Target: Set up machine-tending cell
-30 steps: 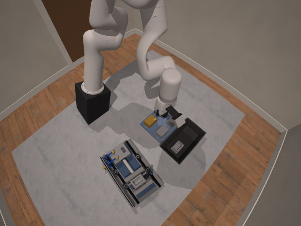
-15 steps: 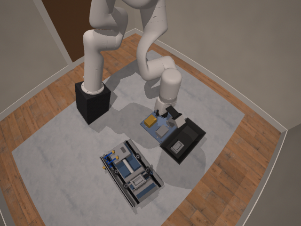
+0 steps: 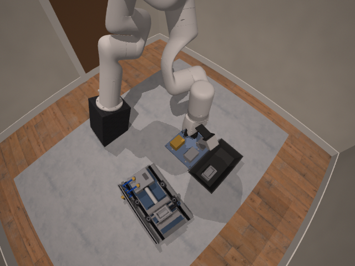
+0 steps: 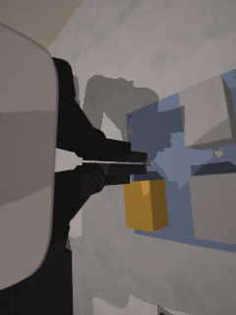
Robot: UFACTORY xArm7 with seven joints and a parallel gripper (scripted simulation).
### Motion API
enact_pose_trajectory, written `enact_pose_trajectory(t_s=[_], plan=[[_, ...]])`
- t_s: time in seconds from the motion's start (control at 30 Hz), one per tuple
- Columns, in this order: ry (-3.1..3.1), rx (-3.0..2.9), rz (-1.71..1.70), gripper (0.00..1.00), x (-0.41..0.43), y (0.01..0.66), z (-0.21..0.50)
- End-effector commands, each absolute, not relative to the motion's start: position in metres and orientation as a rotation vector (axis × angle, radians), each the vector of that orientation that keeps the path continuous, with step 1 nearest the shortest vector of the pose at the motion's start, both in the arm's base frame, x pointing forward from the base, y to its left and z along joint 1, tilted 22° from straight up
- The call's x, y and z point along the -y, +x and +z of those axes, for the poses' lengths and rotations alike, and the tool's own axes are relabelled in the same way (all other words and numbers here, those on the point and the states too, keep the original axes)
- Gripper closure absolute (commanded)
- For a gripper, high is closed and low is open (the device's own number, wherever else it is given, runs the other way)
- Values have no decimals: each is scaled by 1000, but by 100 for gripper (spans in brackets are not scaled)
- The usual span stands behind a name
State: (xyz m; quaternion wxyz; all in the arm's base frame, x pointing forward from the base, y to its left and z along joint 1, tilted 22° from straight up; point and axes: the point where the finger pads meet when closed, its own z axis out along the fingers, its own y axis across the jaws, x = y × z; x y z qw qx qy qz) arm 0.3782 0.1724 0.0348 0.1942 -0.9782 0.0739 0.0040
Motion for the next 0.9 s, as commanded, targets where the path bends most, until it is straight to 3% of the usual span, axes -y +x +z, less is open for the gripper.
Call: enact_pose_trajectory(t_s=[0.0, 0.87], plan=[[-2742, -209, 6, 100, -172, 380, 36], [-2742, -209, 6, 100, -154, 379, 79]])
